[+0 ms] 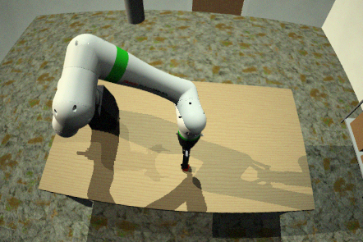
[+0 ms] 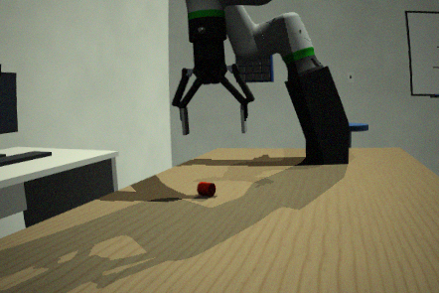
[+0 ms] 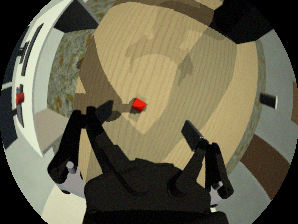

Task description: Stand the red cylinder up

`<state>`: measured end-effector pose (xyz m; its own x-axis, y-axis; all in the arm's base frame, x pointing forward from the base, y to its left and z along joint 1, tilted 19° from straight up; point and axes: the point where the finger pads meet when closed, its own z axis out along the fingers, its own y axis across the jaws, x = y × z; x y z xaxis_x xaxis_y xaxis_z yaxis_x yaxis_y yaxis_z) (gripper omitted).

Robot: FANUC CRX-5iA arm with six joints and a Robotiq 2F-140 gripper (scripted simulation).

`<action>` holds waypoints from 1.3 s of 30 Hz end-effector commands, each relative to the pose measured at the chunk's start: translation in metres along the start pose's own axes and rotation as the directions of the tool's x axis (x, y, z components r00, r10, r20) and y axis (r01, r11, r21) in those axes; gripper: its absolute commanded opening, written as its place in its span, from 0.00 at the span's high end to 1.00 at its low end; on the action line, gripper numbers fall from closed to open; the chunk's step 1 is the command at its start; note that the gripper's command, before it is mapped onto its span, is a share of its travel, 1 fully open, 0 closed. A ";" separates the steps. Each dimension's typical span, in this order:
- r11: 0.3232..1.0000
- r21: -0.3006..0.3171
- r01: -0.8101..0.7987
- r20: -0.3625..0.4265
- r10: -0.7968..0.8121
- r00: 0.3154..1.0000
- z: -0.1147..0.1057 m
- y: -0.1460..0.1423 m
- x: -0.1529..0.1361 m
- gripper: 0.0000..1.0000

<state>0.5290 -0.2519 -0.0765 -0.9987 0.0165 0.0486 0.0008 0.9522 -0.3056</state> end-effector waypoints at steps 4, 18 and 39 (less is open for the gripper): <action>0.999 0.025 -0.036 0.058 0.034 0.998 0.001 -0.022 -0.012 0.00; 0.999 0.025 -0.036 0.058 0.034 0.998 0.001 -0.022 -0.012 1.00; 0.999 0.025 -0.036 0.058 0.034 0.998 0.001 -0.022 -0.012 1.00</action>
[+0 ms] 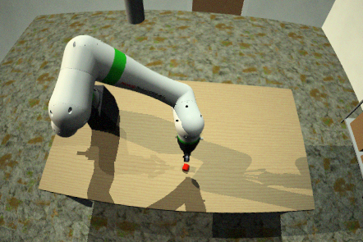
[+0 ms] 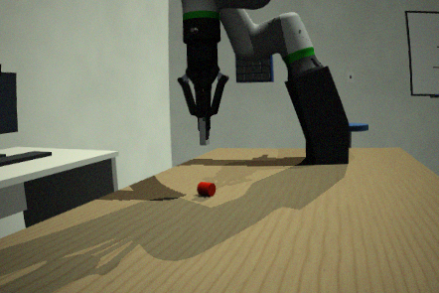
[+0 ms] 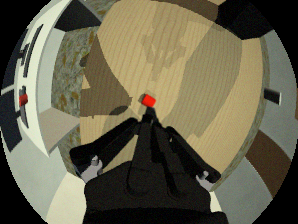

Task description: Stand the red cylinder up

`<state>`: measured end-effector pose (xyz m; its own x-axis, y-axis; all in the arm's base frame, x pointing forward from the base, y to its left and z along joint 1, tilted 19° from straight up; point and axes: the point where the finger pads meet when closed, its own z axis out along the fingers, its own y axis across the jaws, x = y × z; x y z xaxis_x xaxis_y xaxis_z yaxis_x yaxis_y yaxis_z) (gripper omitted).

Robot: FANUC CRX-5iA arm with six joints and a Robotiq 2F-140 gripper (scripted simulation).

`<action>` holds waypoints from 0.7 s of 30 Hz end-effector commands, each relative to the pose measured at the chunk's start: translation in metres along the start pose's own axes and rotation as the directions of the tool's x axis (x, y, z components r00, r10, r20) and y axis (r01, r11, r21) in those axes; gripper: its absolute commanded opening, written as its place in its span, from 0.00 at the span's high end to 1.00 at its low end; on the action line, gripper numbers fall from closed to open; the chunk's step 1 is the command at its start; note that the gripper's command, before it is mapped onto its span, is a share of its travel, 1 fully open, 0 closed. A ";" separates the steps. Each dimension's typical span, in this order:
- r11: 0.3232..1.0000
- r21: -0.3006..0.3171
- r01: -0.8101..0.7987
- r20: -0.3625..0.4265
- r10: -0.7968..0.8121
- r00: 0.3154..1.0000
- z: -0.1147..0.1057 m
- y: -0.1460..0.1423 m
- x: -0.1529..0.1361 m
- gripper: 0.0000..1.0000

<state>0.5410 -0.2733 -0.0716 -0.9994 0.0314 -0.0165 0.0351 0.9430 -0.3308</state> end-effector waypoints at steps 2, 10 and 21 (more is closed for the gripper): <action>1.000 0.000 0.000 0.000 0.000 1.000 0.000 0.000 0.000 1.00; 1.000 0.000 -0.023 0.000 0.023 1.000 0.000 0.000 0.000 0.00; 0.984 0.000 -0.180 0.000 0.180 0.984 0.000 0.000 0.000 0.00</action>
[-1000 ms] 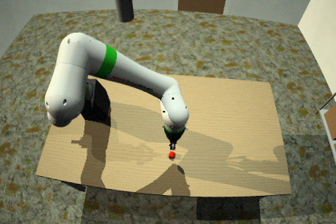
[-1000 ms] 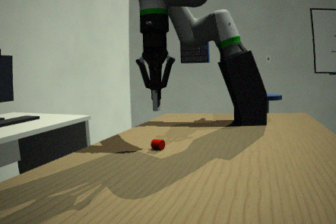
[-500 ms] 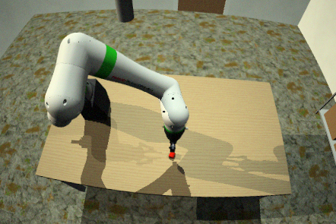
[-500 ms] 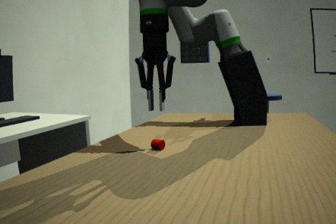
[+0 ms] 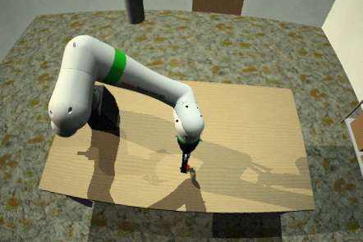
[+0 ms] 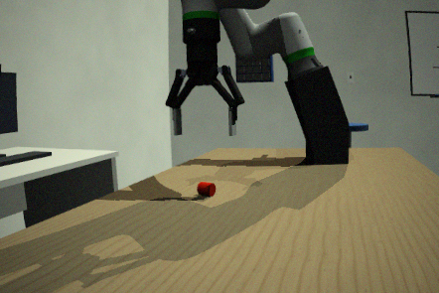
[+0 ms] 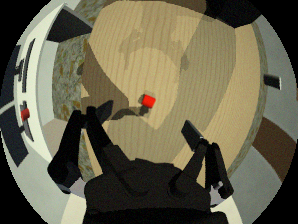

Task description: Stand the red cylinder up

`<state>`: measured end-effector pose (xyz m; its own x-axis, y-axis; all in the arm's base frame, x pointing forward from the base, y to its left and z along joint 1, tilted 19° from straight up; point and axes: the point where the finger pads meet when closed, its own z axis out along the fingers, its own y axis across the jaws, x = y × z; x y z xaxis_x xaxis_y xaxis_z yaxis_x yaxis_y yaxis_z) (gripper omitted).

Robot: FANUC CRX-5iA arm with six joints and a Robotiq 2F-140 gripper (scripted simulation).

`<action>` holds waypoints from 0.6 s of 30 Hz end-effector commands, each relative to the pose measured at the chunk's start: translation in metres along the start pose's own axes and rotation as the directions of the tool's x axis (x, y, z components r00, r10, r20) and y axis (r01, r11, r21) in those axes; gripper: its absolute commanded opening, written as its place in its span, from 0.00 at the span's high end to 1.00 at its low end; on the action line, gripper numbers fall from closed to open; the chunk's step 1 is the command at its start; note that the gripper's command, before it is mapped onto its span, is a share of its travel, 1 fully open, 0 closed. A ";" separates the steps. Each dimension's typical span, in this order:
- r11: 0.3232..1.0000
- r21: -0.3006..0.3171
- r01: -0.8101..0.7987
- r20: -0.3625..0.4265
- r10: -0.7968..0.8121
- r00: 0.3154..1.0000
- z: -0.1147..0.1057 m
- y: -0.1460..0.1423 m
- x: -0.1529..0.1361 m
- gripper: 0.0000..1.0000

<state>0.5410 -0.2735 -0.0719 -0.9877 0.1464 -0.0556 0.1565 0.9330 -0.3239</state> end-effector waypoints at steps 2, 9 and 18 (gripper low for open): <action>0.993 0.002 -0.118 0.002 0.118 0.993 0.000 0.000 0.000 0.00; 0.925 0.002 -0.380 0.002 0.380 0.925 0.001 0.000 0.000 0.00; 0.743 0.001 -0.669 0.003 0.669 0.743 0.002 0.000 0.000 0.00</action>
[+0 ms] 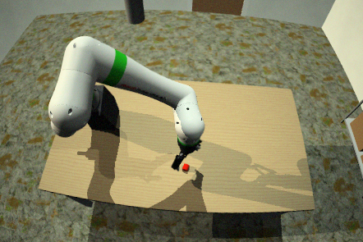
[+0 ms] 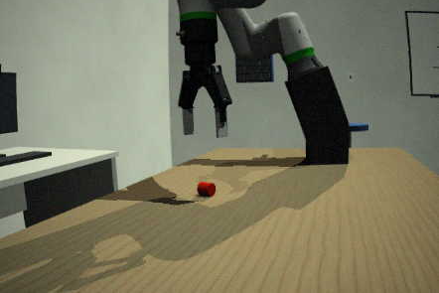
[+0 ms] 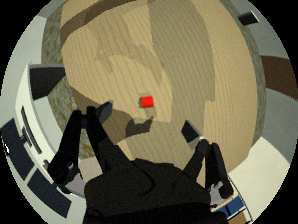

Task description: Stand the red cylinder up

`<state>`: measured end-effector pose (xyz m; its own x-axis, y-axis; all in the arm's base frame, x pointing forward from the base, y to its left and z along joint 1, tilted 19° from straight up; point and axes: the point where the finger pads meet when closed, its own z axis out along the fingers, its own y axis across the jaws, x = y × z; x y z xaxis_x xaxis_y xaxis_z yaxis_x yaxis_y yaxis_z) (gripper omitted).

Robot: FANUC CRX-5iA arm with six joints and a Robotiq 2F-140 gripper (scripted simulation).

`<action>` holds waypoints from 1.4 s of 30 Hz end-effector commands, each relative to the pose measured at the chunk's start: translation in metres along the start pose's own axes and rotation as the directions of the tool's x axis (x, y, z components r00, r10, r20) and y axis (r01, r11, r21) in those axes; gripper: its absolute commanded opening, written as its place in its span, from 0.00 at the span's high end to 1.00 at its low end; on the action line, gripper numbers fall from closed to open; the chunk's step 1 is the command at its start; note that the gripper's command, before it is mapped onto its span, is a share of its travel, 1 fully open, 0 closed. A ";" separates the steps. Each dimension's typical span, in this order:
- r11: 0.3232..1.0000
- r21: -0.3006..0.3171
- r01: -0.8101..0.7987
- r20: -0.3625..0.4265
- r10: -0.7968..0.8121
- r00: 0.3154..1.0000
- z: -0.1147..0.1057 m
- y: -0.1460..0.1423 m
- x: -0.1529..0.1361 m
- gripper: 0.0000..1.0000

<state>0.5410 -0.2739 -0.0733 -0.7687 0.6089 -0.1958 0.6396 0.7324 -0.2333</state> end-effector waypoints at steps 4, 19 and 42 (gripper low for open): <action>0.926 0.009 -0.377 0.025 0.377 0.926 0.001 0.000 0.000 0.00; 0.543 -0.007 -0.840 0.024 0.840 0.542 0.002 0.000 0.000 0.00; 0.360 -0.013 -0.933 0.026 0.933 0.359 0.066 -0.001 -0.001 0.00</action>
<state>0.5409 -0.2946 -0.1334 0.3199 0.8949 -0.3110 0.9474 -0.3007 0.1093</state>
